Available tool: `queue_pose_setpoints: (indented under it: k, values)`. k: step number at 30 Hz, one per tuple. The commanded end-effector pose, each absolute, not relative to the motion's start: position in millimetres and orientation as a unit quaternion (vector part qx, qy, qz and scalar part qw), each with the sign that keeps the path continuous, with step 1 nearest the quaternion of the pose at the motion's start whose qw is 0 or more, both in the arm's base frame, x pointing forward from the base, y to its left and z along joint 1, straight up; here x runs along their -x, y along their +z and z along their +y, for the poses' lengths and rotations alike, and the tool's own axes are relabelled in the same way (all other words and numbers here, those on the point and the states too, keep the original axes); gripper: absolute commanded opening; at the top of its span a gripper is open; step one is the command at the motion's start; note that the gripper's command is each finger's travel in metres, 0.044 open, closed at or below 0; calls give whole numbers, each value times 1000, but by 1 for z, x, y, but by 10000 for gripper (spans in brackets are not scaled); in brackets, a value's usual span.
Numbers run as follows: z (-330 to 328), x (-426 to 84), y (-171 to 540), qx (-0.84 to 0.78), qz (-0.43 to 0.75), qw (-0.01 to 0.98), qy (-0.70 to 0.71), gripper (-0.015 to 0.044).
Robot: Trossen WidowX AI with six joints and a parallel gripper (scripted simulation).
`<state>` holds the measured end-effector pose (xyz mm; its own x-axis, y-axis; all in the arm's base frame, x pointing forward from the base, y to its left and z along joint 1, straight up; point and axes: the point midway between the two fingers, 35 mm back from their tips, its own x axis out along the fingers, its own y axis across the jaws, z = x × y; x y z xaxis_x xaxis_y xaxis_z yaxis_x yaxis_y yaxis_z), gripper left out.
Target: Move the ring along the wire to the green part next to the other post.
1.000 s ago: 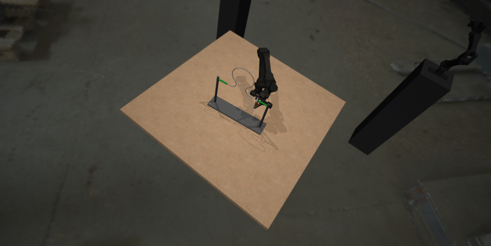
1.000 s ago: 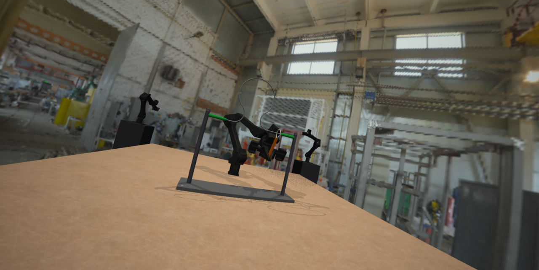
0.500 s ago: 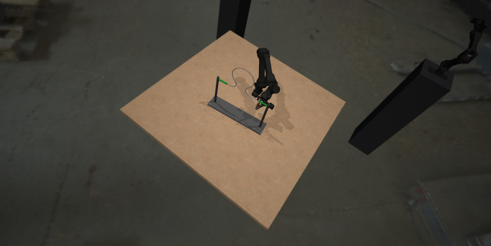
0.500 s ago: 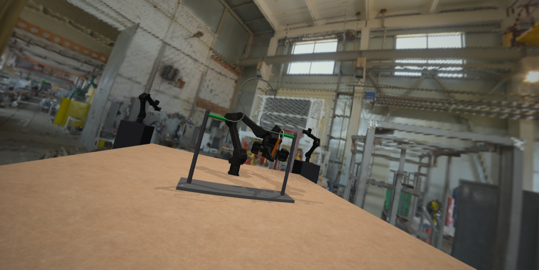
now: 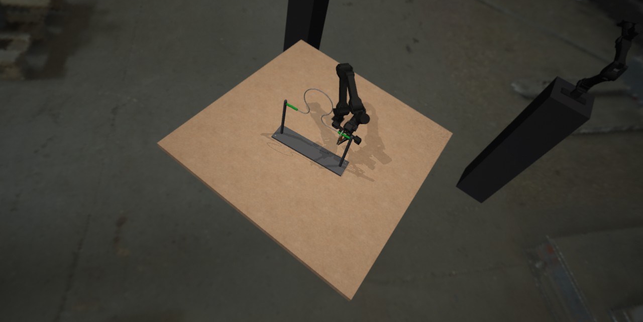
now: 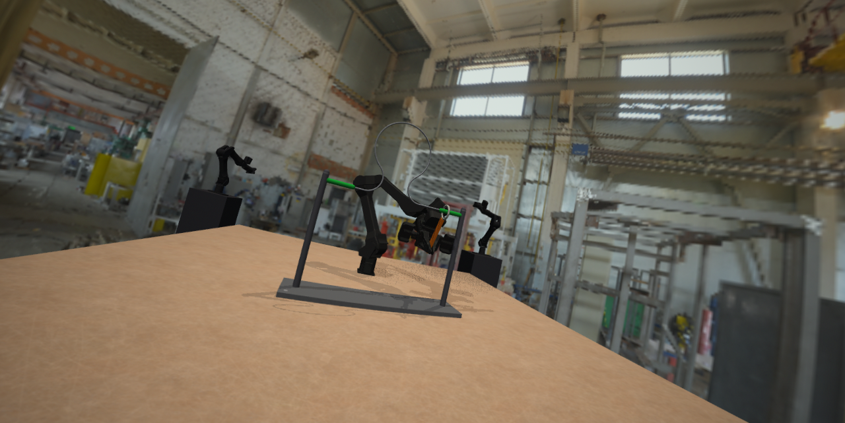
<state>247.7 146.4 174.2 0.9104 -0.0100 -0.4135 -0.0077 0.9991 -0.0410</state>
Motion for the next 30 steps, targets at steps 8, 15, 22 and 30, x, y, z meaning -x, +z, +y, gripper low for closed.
queue_pose_setpoints:
  k: [8, 15, 22, 30]
  values:
    - [149, -248, 165, 18, 209, 978, -1, -150]
    - [149, -248, 165, 18, 209, 978, -1, -150]
    - [149, -248, 165, 18, 209, 978, -1, -150]
    - [149, -248, 165, 20, 210, 977, 0, -71]
